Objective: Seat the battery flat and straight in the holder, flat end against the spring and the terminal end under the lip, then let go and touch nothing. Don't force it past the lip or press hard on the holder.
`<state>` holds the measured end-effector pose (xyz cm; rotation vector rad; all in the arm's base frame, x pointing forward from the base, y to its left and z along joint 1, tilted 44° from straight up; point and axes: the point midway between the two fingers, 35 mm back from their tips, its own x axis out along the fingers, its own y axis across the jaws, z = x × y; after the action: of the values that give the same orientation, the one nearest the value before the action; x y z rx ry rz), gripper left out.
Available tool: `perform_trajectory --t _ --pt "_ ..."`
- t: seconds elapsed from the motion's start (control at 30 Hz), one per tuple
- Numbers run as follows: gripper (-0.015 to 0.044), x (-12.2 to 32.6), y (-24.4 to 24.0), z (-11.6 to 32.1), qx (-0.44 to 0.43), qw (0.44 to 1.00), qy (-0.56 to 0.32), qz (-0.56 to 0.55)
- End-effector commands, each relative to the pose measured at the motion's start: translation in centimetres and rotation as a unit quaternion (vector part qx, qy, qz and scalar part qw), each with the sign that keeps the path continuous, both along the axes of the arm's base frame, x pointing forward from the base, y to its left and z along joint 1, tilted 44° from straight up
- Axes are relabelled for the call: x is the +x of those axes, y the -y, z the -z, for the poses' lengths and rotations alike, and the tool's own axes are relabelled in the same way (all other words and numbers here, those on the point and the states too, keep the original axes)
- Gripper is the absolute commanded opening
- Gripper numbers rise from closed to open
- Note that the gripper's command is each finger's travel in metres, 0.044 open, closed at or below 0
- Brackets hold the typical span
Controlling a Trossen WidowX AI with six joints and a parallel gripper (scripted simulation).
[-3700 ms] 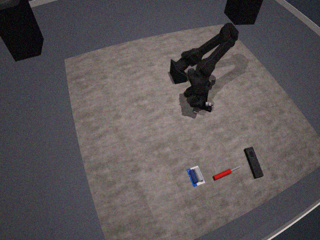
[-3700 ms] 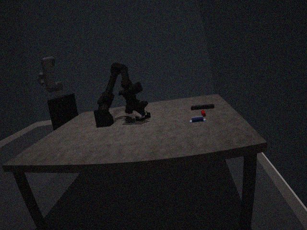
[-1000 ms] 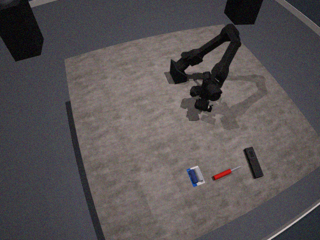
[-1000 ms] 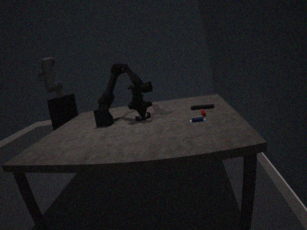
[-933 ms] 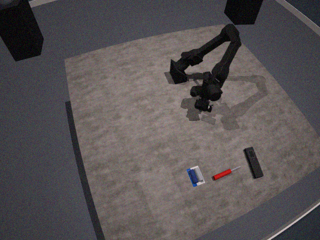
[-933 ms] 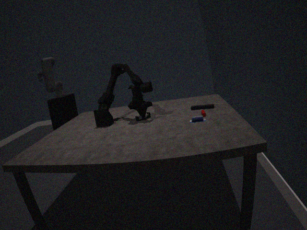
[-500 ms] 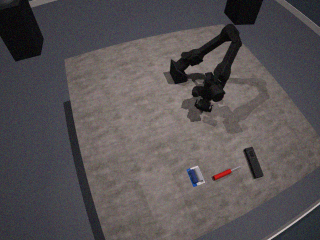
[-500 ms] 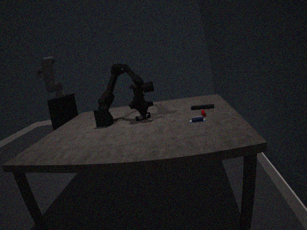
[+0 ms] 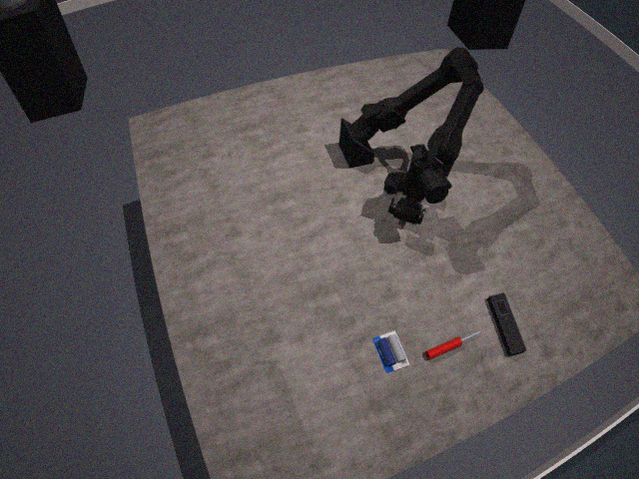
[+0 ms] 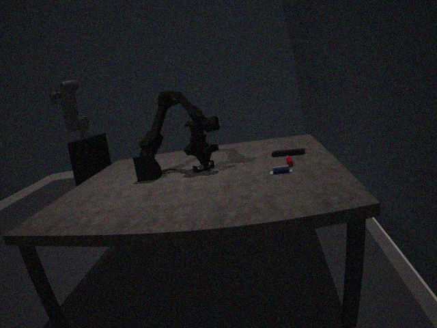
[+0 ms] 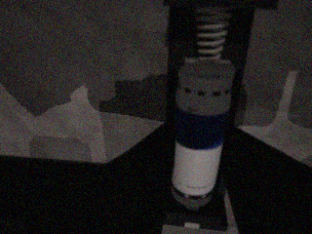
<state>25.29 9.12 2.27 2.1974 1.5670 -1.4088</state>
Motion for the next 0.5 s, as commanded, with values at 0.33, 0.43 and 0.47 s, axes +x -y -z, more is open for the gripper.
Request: perform_trajectory --t 0.33,0.43,0.47 --pt "0.0170 0.0 0.9 -1.0 0.000 1.000 0.000 0.000" --pt "0.0170 0.0 1.0 -1.1 0.000 1.000 0.000 -0.001" --pt "0.0170 0.0 1.0 -1.1 0.000 1.000 0.000 -0.001"
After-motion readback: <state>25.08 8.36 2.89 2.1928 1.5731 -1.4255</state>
